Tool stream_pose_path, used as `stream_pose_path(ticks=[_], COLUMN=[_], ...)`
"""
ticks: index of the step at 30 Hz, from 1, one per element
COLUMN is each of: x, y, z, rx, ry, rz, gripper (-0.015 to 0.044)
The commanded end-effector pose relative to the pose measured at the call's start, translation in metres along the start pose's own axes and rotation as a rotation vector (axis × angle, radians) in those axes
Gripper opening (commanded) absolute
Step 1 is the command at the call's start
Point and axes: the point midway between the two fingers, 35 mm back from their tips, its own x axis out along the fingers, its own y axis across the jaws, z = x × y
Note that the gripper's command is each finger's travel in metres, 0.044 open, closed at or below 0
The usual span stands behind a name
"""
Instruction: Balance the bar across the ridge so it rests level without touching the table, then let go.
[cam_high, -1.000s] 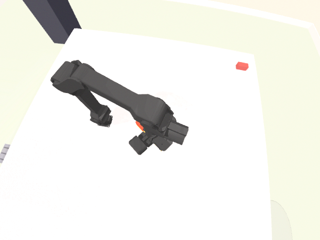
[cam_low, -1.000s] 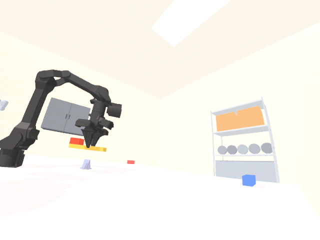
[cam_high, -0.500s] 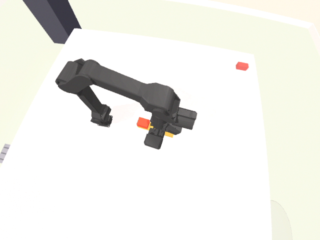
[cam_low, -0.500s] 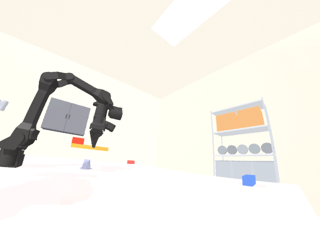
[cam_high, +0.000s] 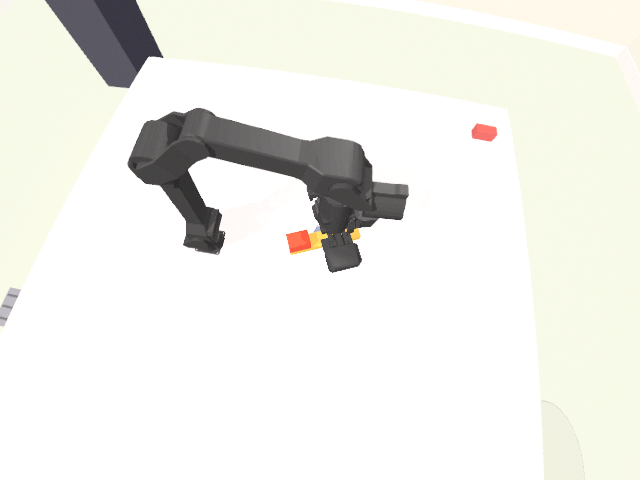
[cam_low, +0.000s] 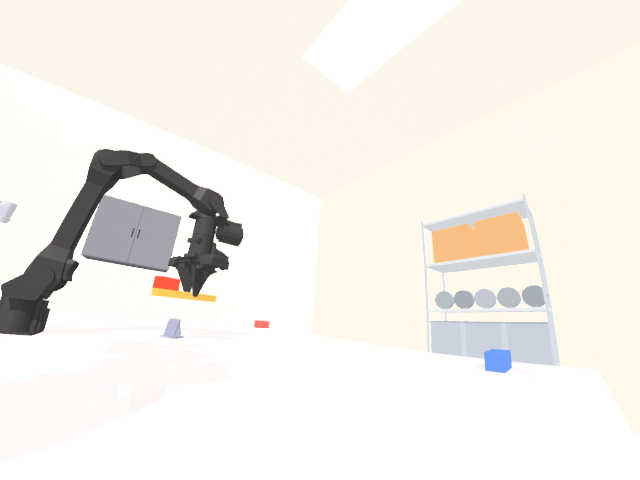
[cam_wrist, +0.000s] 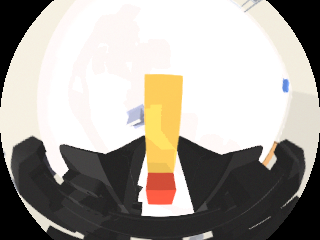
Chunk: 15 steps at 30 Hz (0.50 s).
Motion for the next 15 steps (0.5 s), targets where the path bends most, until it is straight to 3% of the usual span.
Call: stream_pose_path(ticks=[1,15], x=[-0.002,-0.002], y=[0.014,0.059], z=[0.011,0.026], rx=[-0.15,-0.444], ry=[-0.003,-0.004], rz=[-0.004,-0.001], gripper=[0.0,0.0])
